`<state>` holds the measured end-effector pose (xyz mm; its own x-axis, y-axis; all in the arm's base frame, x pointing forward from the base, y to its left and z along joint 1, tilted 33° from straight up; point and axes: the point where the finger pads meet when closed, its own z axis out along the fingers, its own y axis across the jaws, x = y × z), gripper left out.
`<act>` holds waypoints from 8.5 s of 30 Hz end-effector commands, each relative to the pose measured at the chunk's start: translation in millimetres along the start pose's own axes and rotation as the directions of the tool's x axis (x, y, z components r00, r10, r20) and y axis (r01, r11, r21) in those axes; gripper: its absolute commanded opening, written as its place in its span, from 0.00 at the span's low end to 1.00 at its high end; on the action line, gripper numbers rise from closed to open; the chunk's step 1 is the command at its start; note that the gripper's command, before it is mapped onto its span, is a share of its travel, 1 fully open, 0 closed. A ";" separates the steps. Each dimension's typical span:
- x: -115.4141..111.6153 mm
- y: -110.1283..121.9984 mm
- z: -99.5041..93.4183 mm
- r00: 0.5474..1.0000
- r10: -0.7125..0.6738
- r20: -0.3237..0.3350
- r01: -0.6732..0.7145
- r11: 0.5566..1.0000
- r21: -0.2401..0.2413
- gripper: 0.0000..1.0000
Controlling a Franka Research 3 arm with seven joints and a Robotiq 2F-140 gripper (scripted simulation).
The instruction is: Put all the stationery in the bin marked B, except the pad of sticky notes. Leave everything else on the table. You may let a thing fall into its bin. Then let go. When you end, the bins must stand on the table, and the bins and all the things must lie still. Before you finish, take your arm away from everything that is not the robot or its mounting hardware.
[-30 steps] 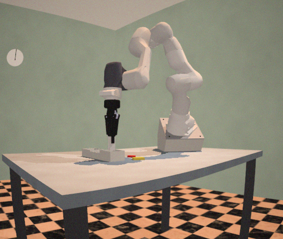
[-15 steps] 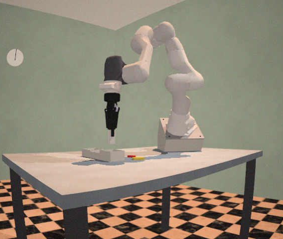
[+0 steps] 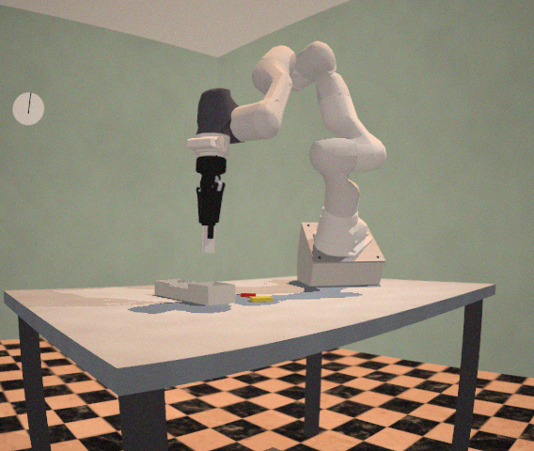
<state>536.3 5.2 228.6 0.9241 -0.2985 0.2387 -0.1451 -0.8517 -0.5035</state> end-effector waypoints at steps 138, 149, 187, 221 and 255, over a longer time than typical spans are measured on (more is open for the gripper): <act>-60.6 135.9 45.2 -0.165 0.986 -0.015 -0.986 -0.165 -0.031 0.23; -60.3 136.6 73.2 -0.165 0.986 -0.015 -0.986 -0.165 -0.031 0.23; -60.5 137.8 110.2 -0.165 0.986 -0.015 -0.986 -0.165 -0.031 0.23; -60.0 137.6 118.2 -0.165 0.986 -0.015 -0.986 -0.165 -0.031 0.11; -58.5 137.1 71.6 -0.165 0.986 -0.015 -0.986 -0.165 -0.031 0.11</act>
<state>497.1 -66.1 77.5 -0.3093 -0.7996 -0.5147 -0.8900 0.4341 -0.1395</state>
